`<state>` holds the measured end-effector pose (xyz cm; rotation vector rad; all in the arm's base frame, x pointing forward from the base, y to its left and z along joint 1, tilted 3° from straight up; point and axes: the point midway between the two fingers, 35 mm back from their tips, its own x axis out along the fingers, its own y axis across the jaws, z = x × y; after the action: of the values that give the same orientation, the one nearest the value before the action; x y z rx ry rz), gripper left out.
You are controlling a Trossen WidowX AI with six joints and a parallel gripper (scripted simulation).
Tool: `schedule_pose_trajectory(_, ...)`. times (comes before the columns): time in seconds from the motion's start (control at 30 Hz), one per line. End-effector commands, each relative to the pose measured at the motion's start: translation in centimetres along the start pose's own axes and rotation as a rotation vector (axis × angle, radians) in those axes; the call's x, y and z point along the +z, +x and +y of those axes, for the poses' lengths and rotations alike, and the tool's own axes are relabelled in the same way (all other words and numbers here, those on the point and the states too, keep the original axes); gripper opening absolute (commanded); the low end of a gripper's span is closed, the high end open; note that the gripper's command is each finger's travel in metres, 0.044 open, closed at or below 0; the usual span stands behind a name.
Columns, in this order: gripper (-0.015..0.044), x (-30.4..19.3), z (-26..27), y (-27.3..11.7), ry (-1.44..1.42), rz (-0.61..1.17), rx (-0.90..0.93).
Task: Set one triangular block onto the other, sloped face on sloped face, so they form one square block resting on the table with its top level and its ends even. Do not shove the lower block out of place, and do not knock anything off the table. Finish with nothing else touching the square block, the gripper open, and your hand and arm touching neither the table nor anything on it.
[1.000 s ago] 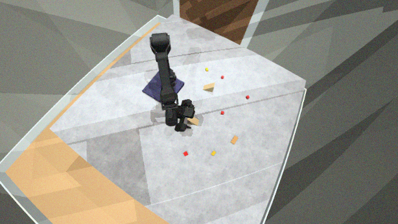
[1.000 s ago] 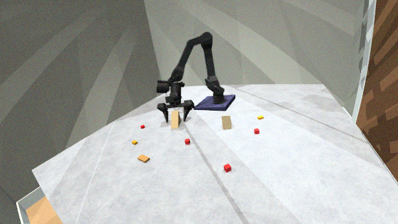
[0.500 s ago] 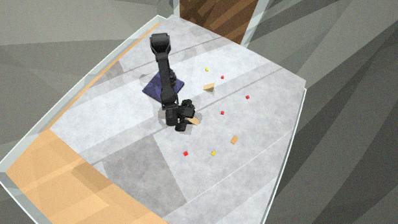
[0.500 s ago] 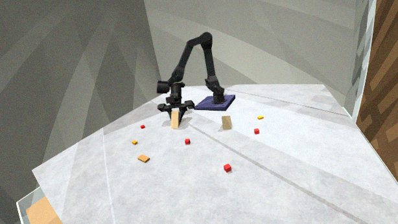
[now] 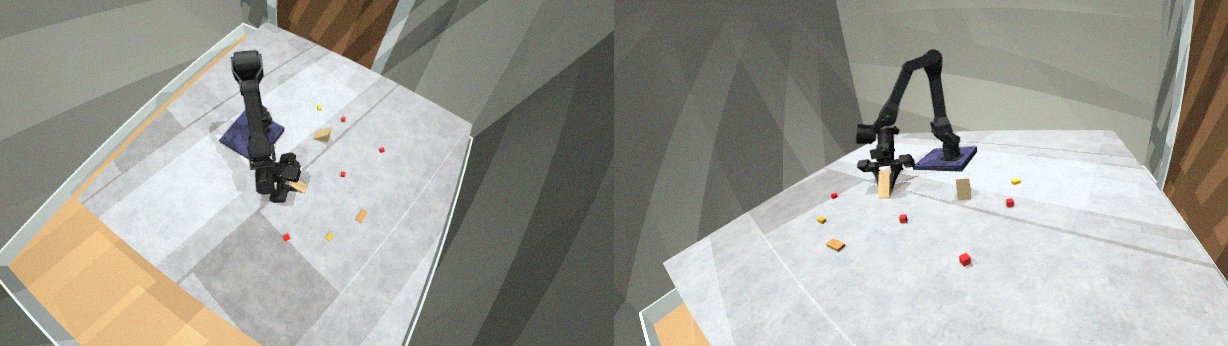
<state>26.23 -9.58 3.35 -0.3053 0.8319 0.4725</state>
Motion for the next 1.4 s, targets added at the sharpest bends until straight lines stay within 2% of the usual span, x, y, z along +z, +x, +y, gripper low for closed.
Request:
schedule_pose_trajectory(0.0,0.0,0.1,-0.1,-0.1,-0.001,0.005,-0.002)
schedule_pose_trajectory(0.67,0.0,3.9,0.0,-0.1,0.001,0.512,0.003)
schedule_pose_trajectory(1.37,0.0,7.4,0.1,1.6,0.001,1.054,0.007)
